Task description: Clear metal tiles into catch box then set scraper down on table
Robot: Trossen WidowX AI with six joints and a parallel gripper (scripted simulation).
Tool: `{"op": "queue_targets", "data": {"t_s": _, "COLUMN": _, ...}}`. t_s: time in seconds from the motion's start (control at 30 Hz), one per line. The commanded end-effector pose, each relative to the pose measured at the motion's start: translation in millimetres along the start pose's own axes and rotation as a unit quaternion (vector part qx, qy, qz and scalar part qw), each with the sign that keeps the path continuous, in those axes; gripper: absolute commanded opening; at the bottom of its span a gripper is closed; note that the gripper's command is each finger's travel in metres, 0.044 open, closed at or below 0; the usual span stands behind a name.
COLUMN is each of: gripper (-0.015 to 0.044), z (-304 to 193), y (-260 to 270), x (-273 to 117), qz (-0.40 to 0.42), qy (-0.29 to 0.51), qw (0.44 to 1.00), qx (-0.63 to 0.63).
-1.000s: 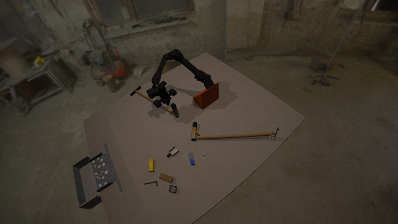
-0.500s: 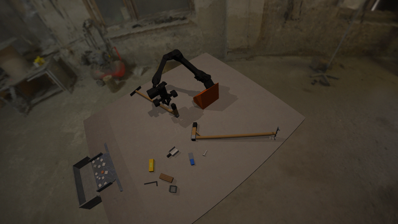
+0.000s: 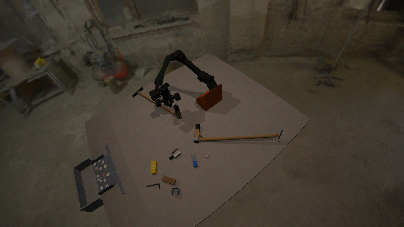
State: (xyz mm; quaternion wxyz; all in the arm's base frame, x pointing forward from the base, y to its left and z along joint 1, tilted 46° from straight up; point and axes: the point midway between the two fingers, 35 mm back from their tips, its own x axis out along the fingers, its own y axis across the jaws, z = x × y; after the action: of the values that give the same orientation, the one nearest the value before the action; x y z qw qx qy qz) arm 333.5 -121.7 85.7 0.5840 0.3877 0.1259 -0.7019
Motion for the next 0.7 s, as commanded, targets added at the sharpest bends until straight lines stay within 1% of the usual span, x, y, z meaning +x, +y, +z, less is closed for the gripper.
{"op": "queue_targets", "data": {"t_s": 0.0, "gripper": 0.0000, "z": 0.8, "y": 0.0, "x": 1.5, "qz": 0.000, "qy": -0.001, "qw": 0.999, "qx": 0.039}}
{"op": "queue_targets", "data": {"t_s": 0.57, "gripper": 0.0000, "z": 1.3, "y": -0.3, "x": 5.3, "qz": 0.001, "qy": -0.001, "qw": 0.985, "qx": 0.172}}
{"op": "queue_targets", "data": {"t_s": 0.67, "gripper": 0.0000, "z": 0.4, "y": -0.8, "x": 5.4, "qz": 0.001, "qy": -0.001, "qw": 0.985, "qx": 0.175}}
